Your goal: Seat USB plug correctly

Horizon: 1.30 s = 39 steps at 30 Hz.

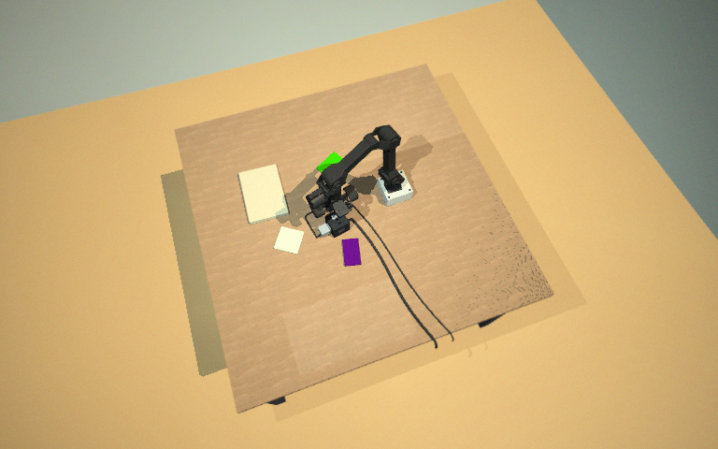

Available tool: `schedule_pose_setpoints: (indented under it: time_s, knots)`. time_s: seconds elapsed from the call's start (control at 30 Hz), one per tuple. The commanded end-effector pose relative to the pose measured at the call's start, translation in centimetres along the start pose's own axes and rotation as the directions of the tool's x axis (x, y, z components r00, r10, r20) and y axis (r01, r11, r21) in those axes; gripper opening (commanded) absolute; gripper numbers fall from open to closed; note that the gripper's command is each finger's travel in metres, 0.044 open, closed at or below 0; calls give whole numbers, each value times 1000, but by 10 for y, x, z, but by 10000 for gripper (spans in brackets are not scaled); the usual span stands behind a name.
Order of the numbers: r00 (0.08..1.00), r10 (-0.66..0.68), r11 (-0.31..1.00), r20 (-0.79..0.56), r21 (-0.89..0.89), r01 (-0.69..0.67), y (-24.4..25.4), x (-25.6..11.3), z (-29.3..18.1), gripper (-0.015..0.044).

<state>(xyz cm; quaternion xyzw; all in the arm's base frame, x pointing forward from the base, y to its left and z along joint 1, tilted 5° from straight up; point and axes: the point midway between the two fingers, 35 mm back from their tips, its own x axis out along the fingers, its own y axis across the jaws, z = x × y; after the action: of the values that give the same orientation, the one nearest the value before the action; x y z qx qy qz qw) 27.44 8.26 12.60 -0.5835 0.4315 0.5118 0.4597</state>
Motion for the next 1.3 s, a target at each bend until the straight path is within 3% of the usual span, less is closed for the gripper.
schedule_pose_setpoints:
  time_s: [0.0,1.27]
  knots:
    - [1000,-2,1000,-5,-8,2,-1,1,-1,0]
    - [1000,-3,1000,-10,-30,3,-1,5,-3,0]
